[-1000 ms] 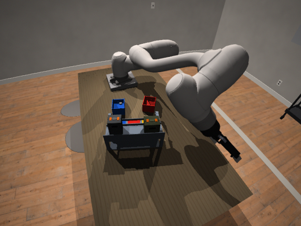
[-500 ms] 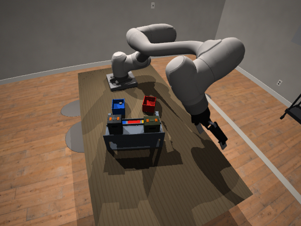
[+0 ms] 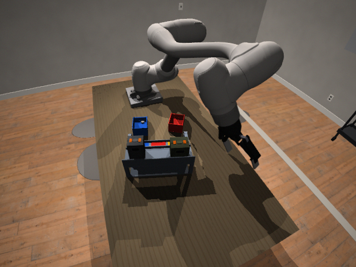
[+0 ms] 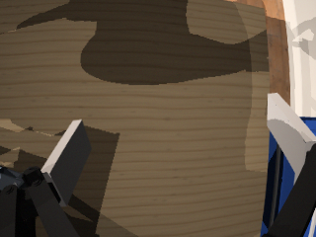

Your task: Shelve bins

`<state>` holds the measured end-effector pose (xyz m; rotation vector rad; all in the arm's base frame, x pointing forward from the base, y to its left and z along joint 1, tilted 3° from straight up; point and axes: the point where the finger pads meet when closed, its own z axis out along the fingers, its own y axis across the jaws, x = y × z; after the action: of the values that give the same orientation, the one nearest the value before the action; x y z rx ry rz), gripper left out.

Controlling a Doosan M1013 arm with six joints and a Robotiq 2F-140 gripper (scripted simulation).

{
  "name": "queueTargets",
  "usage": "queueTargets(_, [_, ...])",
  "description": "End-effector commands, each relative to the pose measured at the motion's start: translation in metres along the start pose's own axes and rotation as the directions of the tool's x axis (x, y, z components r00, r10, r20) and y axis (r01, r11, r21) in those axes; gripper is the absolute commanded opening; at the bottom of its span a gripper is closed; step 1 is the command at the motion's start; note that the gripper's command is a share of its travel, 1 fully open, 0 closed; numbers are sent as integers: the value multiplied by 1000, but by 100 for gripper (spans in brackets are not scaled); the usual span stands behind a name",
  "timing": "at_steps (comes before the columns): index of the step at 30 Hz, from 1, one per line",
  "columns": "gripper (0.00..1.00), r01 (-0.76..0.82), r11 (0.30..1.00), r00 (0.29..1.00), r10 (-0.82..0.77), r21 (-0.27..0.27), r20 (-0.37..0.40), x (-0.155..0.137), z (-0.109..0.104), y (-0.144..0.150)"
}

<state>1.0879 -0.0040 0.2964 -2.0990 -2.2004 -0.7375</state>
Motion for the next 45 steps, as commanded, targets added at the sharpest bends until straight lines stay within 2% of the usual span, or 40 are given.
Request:
queueTargets(1, [100,48,998,998,-49,30,43,0,-11,-41])
queueTargets(15, [100,168,975,975,-186,146,122,-1,-34,-154])
queueTargets(17, [100,168,975,975,-186,146,122,-1,-34,-154])
queueTargets(18, [100,192,966,967,-216,171,133,-1,-39,-179])
queueTargets(32, [100,298,909,921,-354,290,164,-5,-60,-297])
queueTargets(34, [100,298,909,921,-354,290,164,-5,-60,-297])
queueTargets(35, [100,320,893,908,-384,316,166,-6,-64,-323])
queueTargets(45, [100,385,833,864,-476,396,161,-10,-75,-407])
